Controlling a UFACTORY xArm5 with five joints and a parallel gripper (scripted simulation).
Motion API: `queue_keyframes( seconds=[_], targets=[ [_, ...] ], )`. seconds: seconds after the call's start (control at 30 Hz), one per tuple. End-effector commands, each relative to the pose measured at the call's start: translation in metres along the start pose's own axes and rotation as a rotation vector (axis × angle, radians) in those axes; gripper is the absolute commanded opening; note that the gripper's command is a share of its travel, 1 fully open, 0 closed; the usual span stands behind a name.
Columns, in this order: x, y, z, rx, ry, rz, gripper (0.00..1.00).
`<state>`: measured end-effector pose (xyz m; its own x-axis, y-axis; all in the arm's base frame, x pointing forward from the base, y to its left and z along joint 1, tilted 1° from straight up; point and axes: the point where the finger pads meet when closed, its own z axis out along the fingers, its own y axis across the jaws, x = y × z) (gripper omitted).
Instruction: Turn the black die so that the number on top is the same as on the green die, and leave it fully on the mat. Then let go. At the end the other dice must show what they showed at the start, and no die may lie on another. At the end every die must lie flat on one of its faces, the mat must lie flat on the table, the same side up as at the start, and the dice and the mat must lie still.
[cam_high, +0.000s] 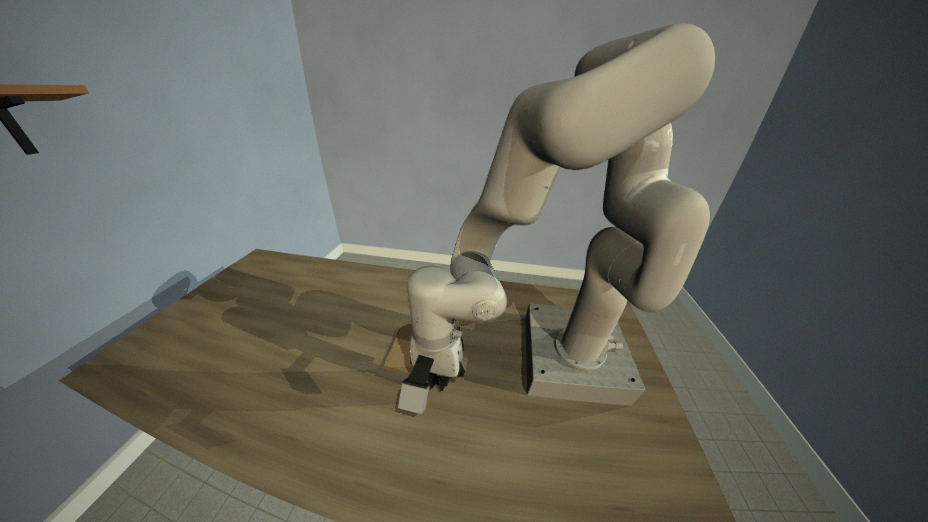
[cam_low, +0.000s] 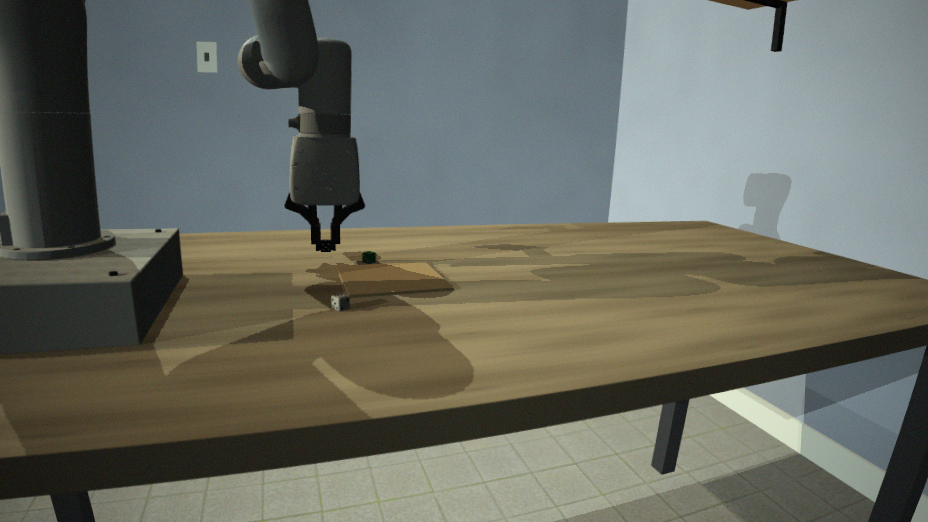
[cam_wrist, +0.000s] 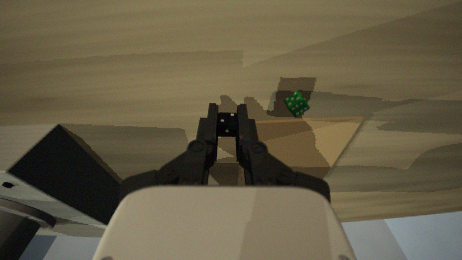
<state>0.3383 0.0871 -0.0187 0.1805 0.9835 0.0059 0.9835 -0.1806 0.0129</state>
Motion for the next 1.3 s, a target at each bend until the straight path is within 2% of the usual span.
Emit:
queue_keyframes(
  seconds=[0.0,0.13,0.27,0.73,0.9,1.03,1.07,1.27],
  targets=[
    [0.001,0.000,-0.034,-0.002,0.001,0.000,0.11],
    [0.001,0.000,-0.062,-0.002,0.001,0.000,0.11],
    [0.002,0.000,-0.075,-0.002,0.001,0.000,0.11],
    [0.001,0.001,-0.077,-0.002,0.001,0.018,0.11],
    [-0.008,0.016,-0.078,-0.002,0.001,0.209,0.11],
    [-0.010,0.019,-0.078,-0.002,0.001,0.248,0.11],
    [-0.014,0.025,-0.078,-0.003,0.001,0.327,0.11],
    [-0.023,0.037,-0.078,-0.003,0.001,0.493,0.11]
  ],
)
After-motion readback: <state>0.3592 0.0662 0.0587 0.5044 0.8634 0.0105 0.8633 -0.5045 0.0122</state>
